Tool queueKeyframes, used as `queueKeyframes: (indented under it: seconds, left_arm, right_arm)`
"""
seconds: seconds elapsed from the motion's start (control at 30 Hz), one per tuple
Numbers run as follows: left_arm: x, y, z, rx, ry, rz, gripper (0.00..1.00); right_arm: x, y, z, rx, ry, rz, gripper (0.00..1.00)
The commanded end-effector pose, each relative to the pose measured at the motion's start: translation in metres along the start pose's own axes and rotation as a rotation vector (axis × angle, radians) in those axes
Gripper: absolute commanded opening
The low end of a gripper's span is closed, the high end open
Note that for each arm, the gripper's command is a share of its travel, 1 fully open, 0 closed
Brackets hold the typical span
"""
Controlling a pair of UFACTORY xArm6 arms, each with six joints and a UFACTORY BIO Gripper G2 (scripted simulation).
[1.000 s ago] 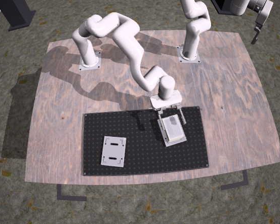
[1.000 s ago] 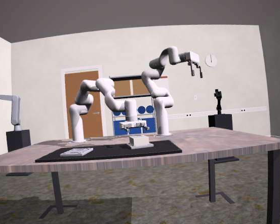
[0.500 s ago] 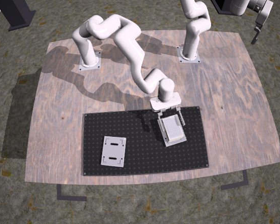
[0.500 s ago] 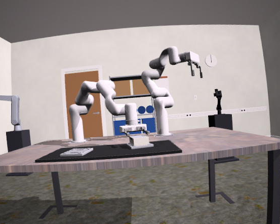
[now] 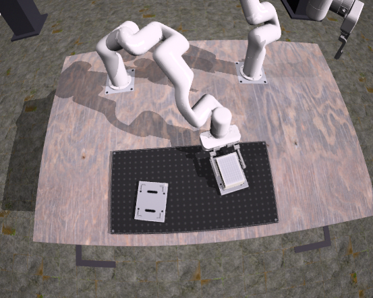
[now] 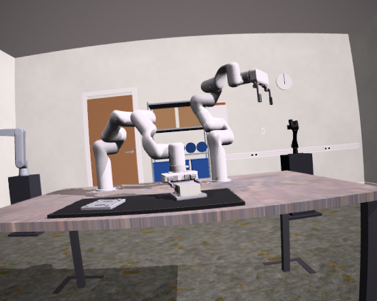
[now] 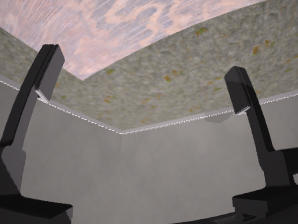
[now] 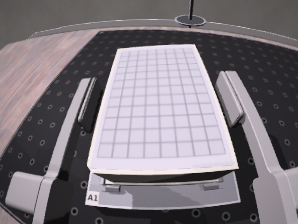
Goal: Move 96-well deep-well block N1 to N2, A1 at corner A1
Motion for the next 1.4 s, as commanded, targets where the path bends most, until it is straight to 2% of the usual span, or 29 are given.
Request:
queueKeyframes:
  seconds: [0.0, 1.37]
  left_arm:
    - [0.000, 0.000, 0.001, 0.001, 0.003, 0.000, 1.00]
    - [0.000, 0.000, 0.001, 0.001, 0.003, 0.000, 1.00]
  right_arm:
    - [0.003, 0.000, -0.001, -0.001, -0.005, -0.004, 0.37]
    - [-0.017, 0.005, -0.001, -0.001, -0.005, -0.004, 0.37]
Point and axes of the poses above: on each arm, the point midway between the two finger pads, its own z axis back along the fingers, its own y axis across the jaws, x = y × z, the point moved 10 cm from there along z, back along the fingers, and after that the axes turned 12 degrees about z, right-handed, at the moved point
